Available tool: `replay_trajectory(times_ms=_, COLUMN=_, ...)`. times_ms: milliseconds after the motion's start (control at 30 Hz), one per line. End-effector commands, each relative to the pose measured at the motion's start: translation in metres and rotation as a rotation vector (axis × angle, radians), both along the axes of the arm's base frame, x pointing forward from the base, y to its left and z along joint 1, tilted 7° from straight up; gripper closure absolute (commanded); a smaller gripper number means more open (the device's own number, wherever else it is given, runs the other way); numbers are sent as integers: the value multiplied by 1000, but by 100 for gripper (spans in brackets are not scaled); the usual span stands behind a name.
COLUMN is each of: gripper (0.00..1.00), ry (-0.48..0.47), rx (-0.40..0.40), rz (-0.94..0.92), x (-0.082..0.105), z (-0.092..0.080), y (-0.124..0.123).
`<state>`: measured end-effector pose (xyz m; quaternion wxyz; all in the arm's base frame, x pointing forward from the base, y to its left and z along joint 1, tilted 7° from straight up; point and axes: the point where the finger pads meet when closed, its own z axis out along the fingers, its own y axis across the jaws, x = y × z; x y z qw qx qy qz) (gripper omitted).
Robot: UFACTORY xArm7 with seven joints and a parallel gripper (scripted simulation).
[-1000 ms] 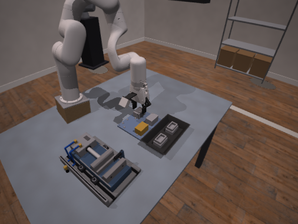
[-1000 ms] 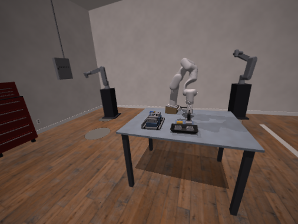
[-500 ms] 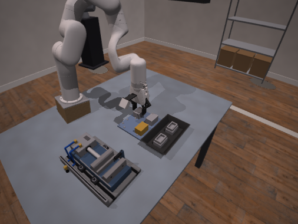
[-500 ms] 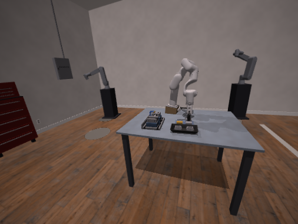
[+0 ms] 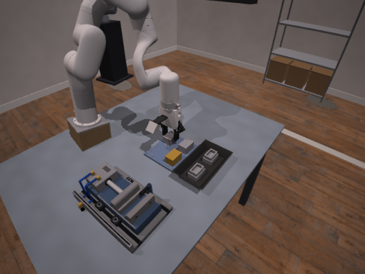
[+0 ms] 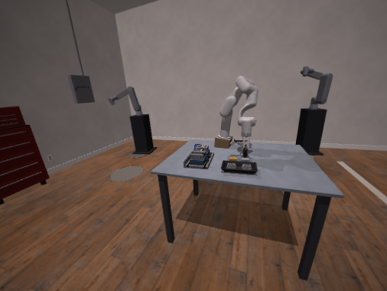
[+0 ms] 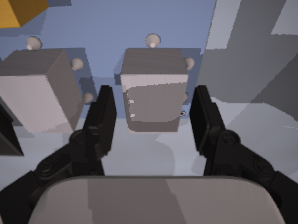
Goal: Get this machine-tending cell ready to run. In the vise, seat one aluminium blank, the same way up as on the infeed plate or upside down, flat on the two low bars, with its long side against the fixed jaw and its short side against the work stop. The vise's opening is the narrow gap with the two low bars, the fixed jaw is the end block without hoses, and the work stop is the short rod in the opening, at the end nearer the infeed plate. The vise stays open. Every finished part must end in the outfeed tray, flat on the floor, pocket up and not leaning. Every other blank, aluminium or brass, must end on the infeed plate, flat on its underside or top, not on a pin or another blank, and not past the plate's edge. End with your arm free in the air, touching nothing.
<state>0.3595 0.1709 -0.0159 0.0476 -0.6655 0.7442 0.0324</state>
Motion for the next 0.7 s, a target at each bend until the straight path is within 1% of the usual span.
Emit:
replay_trajectory(times_ms=0, gripper=31, ry=-3, rx=2, rz=-1, x=1, z=0, y=0)
replay_trajectory(times_ms=500, gripper=31, ry=-3, rx=2, rz=-1, x=1, z=0, y=0)
replay_trajectory(times_ms=533, gripper=100, ry=-3, rx=2, rz=-1, x=1, z=0, y=0)
replay_trajectory(times_ms=667, gripper=100, ry=-3, rx=2, rz=-1, x=1, z=0, y=0)
